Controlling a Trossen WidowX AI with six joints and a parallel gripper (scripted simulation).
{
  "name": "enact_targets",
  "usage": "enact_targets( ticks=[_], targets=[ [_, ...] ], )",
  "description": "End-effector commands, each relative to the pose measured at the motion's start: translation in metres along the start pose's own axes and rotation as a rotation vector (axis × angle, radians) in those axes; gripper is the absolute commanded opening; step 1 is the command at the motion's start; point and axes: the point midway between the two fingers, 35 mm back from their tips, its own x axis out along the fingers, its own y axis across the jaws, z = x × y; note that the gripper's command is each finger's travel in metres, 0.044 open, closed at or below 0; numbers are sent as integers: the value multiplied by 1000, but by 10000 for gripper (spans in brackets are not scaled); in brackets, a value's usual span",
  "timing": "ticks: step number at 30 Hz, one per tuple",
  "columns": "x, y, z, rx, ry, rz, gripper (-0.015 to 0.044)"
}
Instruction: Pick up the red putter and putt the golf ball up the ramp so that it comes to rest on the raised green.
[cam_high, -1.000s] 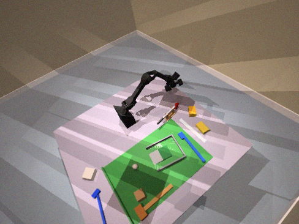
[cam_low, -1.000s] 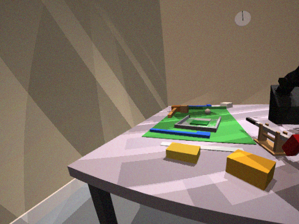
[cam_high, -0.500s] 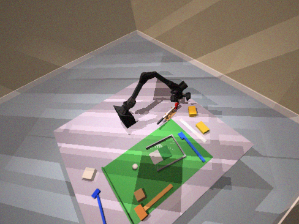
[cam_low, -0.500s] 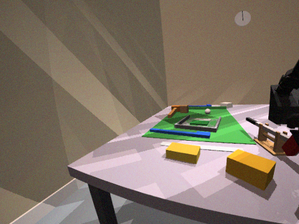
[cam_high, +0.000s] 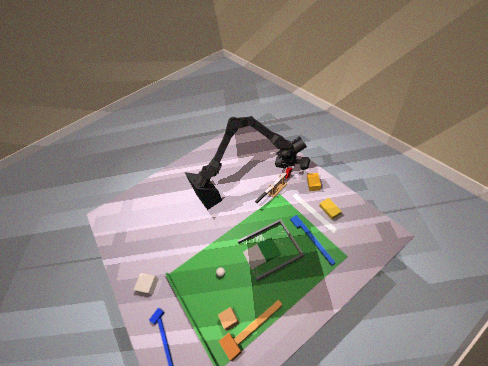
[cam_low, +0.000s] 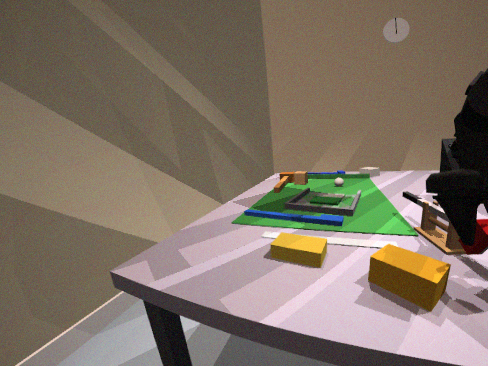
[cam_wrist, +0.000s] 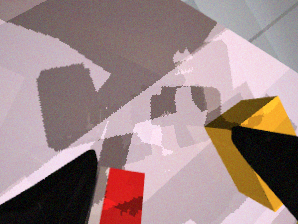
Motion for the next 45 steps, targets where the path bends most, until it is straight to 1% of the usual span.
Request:
enact_targets(
  ticks=[1, 29, 33, 36, 42, 45],
  targets=[
    [-25, -35, -65, 48, 181, -135, 440],
    [-40, -25, -103, 97, 220, -93, 440],
    [-72, 4, -162, 147, 268, -30, 440],
    [-94, 35, -193, 207, 258, 22, 440],
    [-123, 105, -218, 383, 106, 99, 440],
    [-126, 112, -218, 405, 83, 98, 440]
  ],
)
